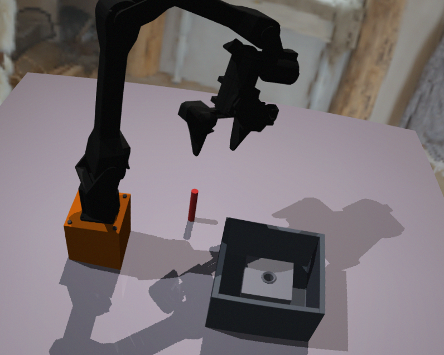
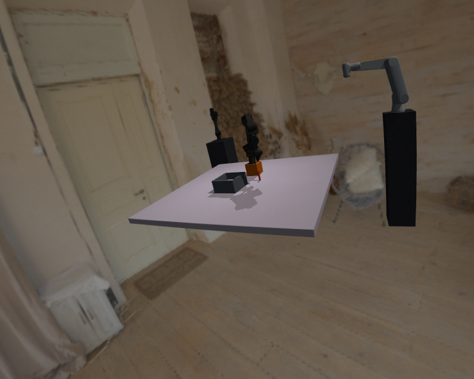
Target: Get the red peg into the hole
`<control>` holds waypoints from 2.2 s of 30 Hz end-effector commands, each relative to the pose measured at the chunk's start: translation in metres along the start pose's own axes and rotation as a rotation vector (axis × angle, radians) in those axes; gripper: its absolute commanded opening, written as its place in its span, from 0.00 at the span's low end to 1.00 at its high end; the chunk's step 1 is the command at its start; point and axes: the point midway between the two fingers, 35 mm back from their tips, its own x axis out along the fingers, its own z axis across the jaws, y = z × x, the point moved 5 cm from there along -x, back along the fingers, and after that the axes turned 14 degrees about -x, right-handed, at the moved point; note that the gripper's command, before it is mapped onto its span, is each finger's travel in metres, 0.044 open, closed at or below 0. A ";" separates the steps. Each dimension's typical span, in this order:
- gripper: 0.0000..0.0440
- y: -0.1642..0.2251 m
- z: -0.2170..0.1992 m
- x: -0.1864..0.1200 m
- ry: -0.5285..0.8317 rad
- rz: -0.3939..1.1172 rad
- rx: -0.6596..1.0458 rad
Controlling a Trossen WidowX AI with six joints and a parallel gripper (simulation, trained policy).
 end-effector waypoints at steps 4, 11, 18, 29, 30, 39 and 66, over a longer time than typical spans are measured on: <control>1.00 0.020 -0.007 0.020 0.105 -0.012 -0.026; 1.00 0.028 -0.009 0.045 0.160 -0.024 -0.065; 1.00 0.028 -0.008 0.073 0.174 -0.043 -0.099; 1.00 0.023 -0.001 0.120 0.139 -0.093 -0.125; 1.00 0.022 0.000 0.124 0.134 -0.098 -0.126; 0.94 0.017 0.004 0.156 0.099 -0.133 -0.142; 0.00 -0.001 0.008 0.151 0.165 -0.160 -0.122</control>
